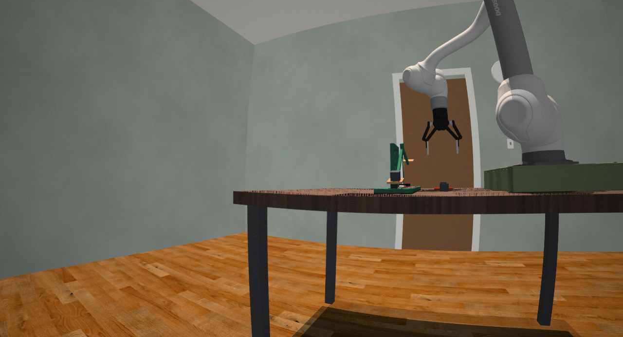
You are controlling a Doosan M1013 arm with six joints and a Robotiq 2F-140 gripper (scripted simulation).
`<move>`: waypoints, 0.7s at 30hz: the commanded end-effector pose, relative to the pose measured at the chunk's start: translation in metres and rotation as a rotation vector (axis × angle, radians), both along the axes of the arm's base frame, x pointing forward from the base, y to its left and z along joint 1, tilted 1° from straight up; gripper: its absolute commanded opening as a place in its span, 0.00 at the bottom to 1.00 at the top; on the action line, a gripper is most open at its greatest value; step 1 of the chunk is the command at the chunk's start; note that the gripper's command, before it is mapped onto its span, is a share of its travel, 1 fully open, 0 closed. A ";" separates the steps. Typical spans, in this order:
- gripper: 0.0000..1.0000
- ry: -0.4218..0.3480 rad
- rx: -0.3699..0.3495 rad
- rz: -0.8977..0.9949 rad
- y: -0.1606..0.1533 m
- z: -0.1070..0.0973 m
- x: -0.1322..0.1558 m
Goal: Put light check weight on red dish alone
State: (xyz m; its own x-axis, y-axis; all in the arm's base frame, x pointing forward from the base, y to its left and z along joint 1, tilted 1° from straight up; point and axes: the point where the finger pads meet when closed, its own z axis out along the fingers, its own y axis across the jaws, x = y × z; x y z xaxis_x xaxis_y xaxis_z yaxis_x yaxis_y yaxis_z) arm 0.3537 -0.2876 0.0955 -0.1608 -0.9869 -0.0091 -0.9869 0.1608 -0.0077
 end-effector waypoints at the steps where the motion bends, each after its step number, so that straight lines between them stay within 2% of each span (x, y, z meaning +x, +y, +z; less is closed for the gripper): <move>1: 1.00 0.000 0.000 0.000 0.000 0.013 0.000; 6: 1.00 0.000 0.000 0.000 0.000 0.021 0.000; 21: 1.00 0.000 0.000 0.000 0.000 0.021 0.000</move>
